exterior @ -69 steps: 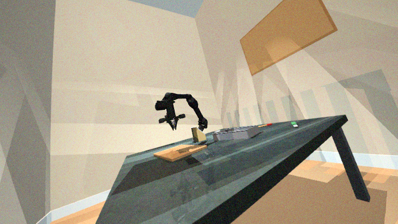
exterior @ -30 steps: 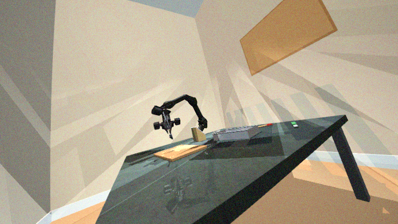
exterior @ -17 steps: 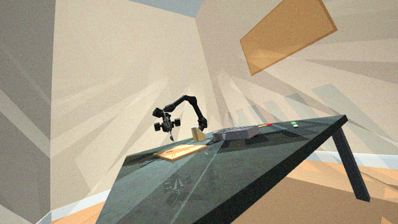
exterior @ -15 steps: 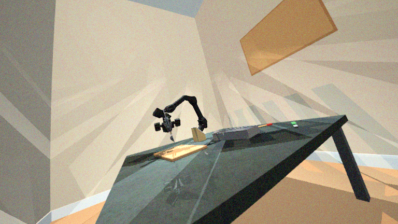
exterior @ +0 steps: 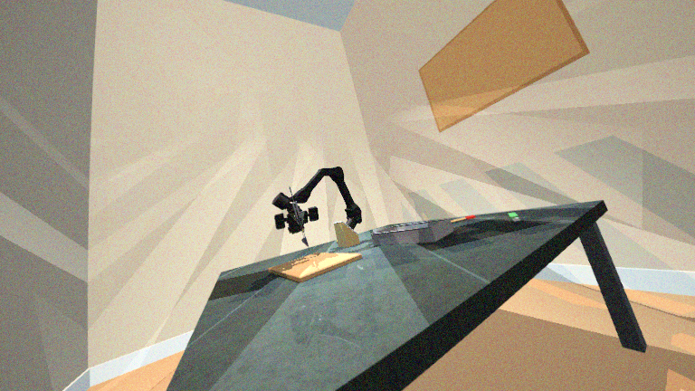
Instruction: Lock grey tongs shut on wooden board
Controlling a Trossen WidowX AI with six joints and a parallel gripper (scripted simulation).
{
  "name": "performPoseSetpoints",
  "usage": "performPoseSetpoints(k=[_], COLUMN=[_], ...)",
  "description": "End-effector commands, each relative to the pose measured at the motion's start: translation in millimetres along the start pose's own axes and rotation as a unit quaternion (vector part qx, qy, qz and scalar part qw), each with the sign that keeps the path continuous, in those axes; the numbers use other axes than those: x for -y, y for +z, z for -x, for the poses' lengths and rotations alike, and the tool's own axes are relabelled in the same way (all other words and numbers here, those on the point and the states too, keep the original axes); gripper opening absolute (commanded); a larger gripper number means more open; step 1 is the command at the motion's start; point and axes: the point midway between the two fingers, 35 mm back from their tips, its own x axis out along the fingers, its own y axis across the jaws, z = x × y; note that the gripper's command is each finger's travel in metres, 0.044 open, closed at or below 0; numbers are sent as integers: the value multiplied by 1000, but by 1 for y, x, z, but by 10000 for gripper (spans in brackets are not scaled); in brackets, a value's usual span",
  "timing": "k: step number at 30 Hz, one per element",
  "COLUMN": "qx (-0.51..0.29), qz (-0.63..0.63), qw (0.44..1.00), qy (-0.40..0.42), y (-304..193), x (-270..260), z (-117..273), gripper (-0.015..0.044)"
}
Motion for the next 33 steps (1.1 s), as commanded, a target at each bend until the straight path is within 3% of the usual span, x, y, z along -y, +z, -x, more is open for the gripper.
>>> performPoseSetpoints(k=[1,33], qx=[-36,-48], qz=[7,9], qw=[999,999], qy=[-7,-10], y=[-4,-3], x=[9,13], z=[9,12], gripper=[-150,-150])
